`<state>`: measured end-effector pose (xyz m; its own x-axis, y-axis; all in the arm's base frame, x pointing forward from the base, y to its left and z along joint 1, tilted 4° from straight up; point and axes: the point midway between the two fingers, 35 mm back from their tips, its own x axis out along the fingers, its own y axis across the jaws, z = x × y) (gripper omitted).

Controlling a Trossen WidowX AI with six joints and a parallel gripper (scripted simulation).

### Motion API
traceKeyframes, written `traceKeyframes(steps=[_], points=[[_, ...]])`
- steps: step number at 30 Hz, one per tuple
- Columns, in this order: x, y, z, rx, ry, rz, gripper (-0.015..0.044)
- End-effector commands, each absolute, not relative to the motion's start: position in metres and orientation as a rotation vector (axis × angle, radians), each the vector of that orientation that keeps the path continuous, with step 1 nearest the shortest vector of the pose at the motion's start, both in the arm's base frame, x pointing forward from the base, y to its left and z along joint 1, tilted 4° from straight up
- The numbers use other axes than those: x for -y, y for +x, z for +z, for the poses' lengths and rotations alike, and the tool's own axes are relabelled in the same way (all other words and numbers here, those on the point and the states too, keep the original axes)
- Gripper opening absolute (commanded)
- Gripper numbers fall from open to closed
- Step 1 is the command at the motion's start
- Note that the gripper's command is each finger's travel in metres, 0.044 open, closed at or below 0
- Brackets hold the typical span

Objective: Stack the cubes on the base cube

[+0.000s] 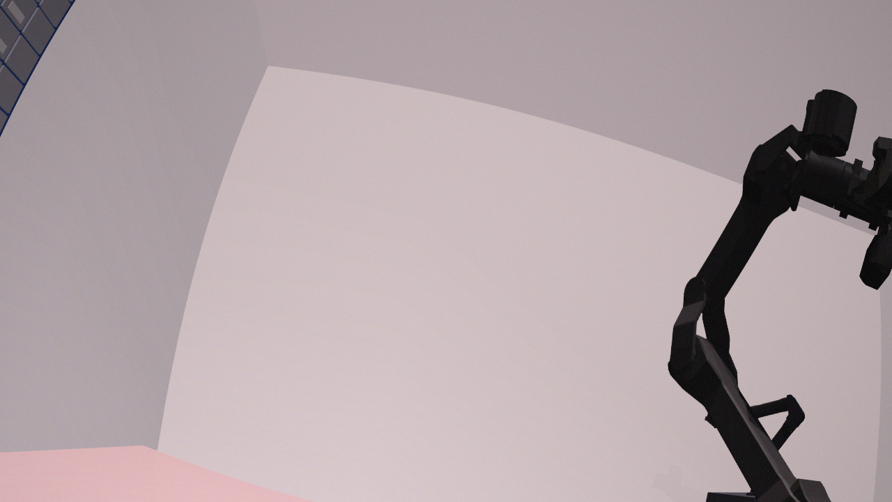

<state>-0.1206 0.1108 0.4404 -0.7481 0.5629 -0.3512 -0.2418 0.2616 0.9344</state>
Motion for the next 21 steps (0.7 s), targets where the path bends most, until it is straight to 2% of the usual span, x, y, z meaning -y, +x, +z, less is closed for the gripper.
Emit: traceKeyframes(steps=[1, 11, 21], points=[[-0.146, -0.106, 0.425, -1.820, 0.352, 1.401, 0.0265], [-0.207, -0.047, 0.388, -1.695, 0.499, 1.033, 0.0265], [-0.236, 0.034, 0.347, -1.580, 0.618, 0.662, 0.0265]])
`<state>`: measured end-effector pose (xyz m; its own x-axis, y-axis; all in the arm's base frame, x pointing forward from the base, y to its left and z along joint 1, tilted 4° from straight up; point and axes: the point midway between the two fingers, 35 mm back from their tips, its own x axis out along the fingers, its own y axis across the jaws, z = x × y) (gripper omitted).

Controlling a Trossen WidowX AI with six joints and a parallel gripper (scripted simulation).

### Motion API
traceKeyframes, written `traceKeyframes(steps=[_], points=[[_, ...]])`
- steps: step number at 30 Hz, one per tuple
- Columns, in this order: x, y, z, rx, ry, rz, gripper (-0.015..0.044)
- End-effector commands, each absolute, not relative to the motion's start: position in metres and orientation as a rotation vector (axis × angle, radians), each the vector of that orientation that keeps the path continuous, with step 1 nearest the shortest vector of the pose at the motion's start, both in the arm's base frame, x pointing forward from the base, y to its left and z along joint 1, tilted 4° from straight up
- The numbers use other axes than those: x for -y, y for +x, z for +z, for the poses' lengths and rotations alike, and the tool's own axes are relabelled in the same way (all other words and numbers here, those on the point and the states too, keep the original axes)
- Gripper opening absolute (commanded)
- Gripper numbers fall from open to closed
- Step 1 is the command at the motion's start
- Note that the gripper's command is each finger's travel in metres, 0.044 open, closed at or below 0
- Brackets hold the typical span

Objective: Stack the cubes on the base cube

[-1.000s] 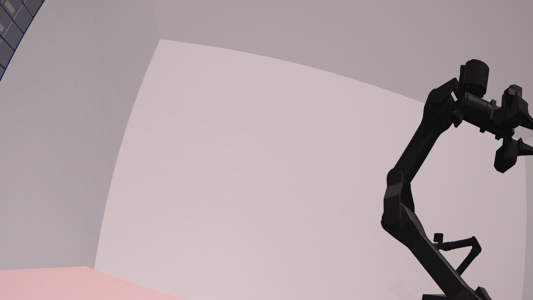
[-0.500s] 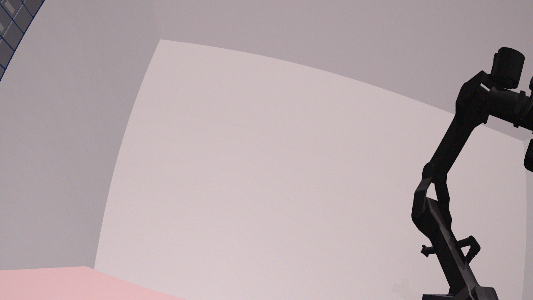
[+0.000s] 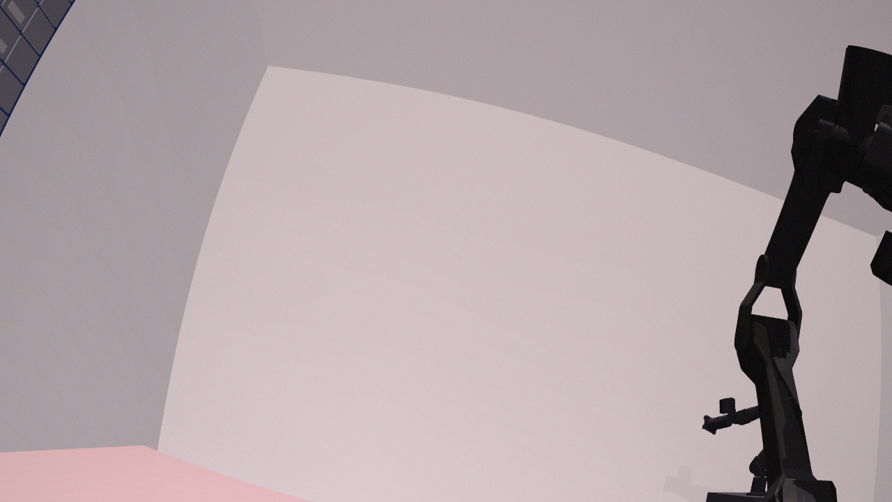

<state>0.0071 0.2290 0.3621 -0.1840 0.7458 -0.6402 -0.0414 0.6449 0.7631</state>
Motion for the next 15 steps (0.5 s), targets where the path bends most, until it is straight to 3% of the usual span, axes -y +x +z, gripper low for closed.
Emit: traceKeyframes(steps=[1, 15], points=[[-0.237, 0.043, 0.342, -1.569, 0.628, 0.624, 0.0265], [-0.209, 0.162, 0.281, -1.437, 0.754, 0.104, 0.0265]])
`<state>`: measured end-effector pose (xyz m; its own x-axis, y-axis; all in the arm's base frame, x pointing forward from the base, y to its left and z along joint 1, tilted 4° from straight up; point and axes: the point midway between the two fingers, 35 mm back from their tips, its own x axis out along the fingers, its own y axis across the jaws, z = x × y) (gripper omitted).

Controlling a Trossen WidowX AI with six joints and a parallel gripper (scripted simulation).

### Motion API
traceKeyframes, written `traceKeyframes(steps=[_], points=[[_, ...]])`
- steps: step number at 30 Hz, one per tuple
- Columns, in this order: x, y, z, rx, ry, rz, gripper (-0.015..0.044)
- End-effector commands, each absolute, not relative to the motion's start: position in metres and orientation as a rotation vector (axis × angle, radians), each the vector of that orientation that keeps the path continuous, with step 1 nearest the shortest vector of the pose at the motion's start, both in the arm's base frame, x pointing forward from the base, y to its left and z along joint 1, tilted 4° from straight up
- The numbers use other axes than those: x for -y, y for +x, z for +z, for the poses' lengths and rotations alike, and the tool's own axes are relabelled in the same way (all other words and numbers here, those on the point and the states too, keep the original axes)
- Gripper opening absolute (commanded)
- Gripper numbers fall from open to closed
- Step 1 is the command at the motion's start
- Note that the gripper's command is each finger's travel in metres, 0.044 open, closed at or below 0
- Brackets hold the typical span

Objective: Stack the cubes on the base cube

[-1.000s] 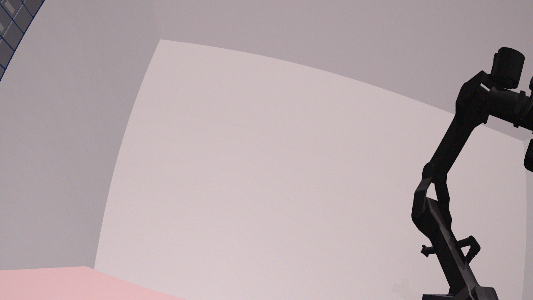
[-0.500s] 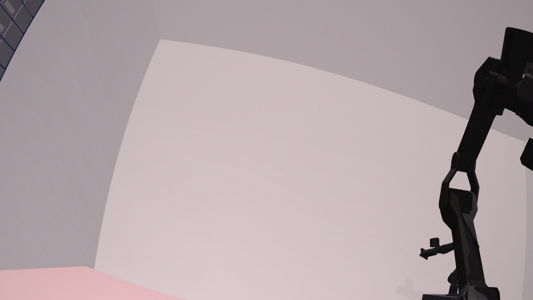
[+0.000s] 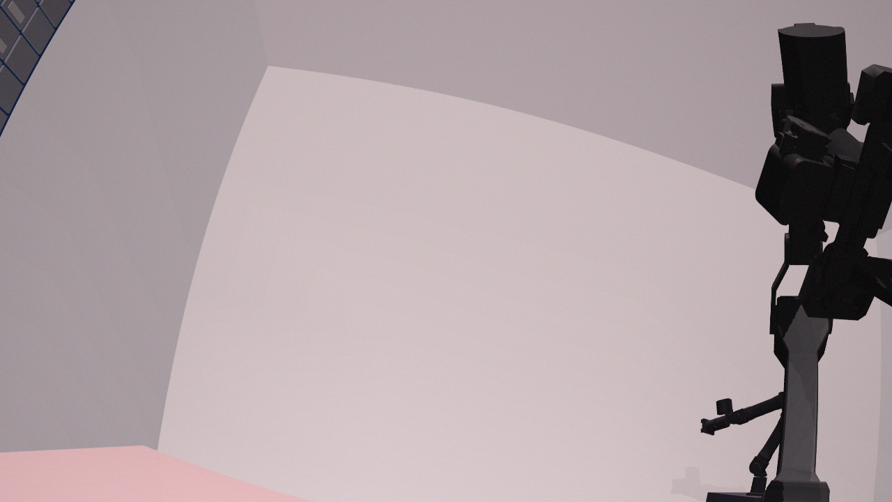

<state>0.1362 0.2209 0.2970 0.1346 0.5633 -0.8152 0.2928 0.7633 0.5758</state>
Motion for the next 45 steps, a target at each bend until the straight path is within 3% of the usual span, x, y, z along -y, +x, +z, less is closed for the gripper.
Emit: traceKeyframes(steps=[1, 20, 32, 45], points=[[-0.205, 0.169, 0.277, -1.429, 0.762, 0.067, 0.0265], [-0.069, 0.266, 0.194, -1.321, 0.888, -0.623, 0.0265], [0.035, 0.266, 0.148, -1.305, 0.959, -1.031, 0.0265], [0.044, 0.265, 0.095, -1.305, 0.963, -1.054, 0.0265]])
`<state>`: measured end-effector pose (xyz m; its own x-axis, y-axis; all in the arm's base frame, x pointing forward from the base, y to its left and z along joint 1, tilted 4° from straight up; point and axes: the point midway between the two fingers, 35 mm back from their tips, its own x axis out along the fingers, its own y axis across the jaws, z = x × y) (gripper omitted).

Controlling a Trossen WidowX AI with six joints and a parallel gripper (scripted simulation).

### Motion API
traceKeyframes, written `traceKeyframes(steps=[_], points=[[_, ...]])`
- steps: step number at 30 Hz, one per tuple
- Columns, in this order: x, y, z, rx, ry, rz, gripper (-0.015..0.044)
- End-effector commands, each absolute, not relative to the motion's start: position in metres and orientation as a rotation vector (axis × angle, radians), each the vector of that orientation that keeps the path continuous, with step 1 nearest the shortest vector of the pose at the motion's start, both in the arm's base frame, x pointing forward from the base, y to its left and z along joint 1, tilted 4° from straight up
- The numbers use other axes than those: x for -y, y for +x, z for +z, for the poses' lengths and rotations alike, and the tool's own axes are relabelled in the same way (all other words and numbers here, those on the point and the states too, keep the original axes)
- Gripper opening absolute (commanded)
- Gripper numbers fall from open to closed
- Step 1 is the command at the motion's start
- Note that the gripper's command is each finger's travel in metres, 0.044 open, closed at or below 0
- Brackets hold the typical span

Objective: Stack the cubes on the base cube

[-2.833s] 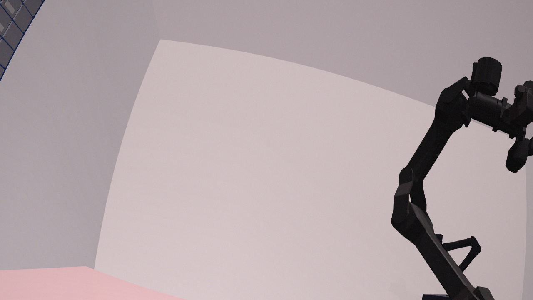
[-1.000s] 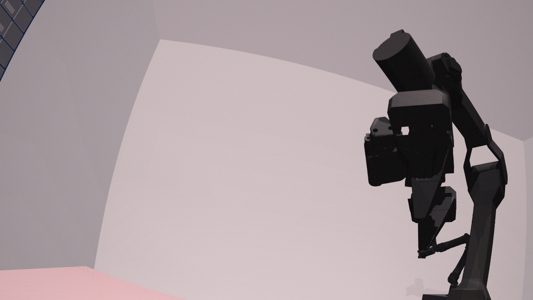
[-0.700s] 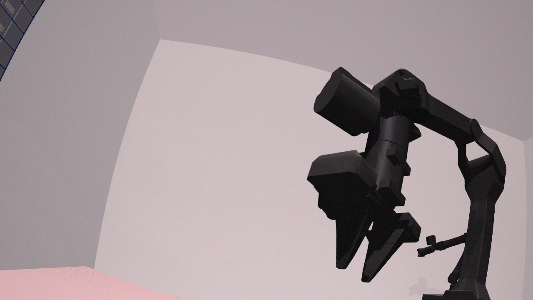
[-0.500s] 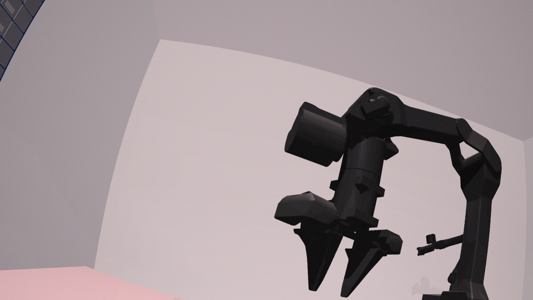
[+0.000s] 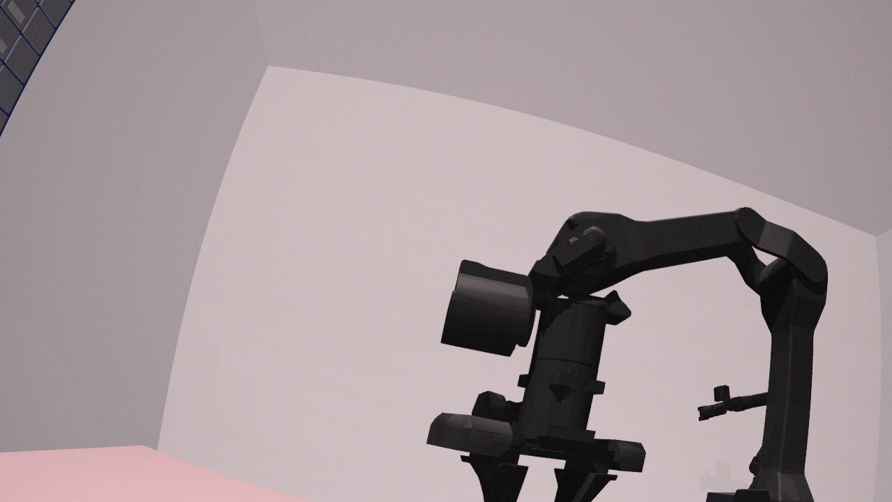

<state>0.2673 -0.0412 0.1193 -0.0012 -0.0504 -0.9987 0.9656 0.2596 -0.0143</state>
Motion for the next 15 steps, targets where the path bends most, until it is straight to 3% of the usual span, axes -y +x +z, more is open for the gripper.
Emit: traceKeyframes(steps=[1, 15], points=[[0.044, 0.264, 0.088, -1.305, 0.963, -1.054, 0.0265], [0.045, 0.263, 0.067, -1.305, 0.963, -1.054, 0.0265]])
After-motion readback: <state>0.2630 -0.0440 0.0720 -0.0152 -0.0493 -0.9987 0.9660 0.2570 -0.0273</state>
